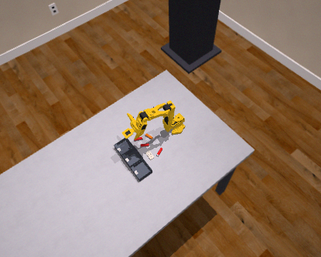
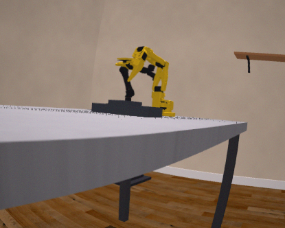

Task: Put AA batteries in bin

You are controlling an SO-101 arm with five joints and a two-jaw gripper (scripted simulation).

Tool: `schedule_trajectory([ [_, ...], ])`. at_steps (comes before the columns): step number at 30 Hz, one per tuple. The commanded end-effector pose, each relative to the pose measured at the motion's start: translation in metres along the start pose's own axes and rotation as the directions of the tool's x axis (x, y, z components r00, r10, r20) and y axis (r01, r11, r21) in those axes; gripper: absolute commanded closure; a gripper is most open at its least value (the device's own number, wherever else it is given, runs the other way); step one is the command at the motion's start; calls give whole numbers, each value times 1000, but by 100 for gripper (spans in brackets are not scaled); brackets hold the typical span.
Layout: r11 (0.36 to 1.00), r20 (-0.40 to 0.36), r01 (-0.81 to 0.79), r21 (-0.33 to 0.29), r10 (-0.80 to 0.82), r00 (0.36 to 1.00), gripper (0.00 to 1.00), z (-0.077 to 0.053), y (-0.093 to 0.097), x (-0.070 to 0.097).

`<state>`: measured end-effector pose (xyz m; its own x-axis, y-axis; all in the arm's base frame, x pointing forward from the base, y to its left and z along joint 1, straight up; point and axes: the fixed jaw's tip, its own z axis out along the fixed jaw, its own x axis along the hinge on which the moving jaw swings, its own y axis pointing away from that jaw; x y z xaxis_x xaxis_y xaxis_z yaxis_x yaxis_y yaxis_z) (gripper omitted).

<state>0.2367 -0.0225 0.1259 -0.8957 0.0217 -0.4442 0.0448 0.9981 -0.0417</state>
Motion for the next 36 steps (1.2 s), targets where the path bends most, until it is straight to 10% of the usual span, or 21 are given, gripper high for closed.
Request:
schedule_trajectory([
  [1, 1000, 49, 4, 7, -5, 999, 0, -5, -2, -8],
  [27, 1000, 45, 14, 15, -15, 999, 0, 1, -6, -10],
  [36, 999, 129, 7, 44, -13, 992, 0, 12, -18, -34],
])
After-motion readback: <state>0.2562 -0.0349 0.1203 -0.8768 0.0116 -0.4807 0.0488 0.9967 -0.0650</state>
